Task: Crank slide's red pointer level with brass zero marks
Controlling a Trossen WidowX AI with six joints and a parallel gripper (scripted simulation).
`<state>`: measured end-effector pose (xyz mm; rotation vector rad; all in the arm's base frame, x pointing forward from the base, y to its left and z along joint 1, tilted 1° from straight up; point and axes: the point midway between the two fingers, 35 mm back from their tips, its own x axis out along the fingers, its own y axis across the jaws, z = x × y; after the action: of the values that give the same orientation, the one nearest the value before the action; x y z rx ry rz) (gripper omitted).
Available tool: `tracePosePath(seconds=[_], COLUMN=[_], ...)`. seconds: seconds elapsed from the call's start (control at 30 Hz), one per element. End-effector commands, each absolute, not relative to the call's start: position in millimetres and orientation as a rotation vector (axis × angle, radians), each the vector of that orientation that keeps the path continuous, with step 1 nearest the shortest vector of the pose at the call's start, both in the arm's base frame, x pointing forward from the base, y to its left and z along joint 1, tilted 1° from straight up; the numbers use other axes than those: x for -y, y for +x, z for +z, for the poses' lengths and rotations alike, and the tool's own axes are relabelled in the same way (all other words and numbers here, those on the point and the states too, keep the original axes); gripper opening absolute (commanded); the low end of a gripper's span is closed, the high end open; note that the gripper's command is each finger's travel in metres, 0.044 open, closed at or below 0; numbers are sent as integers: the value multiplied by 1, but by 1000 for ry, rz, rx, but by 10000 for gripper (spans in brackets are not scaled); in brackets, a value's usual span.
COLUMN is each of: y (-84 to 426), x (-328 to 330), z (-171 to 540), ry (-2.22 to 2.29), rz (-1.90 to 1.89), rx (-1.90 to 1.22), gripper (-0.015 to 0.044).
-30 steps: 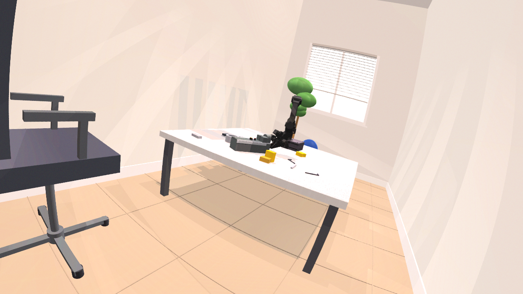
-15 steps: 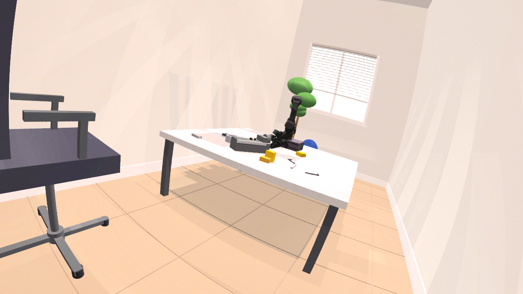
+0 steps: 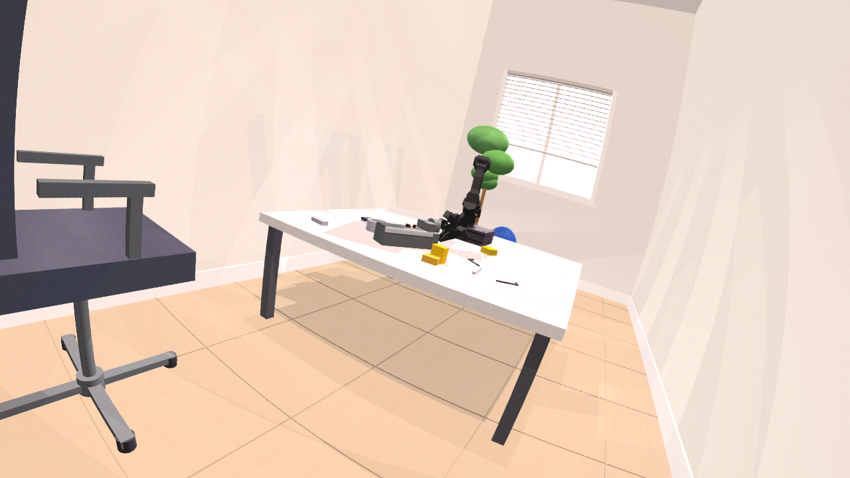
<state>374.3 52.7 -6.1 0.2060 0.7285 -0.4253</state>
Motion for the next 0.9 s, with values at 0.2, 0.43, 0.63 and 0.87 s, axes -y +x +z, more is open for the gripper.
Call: tracePosePath(seconds=[0.2,0.43,0.63,0.87], y=[370,369,368,366], x=[-44,-42,-40,-37], z=[-8,-7,-7,-5], ry=[196,196,196,195], rz=[-449,-449,-449,-449], rx=[-735,-735,-735,-735], gripper=[0,0,0,0])
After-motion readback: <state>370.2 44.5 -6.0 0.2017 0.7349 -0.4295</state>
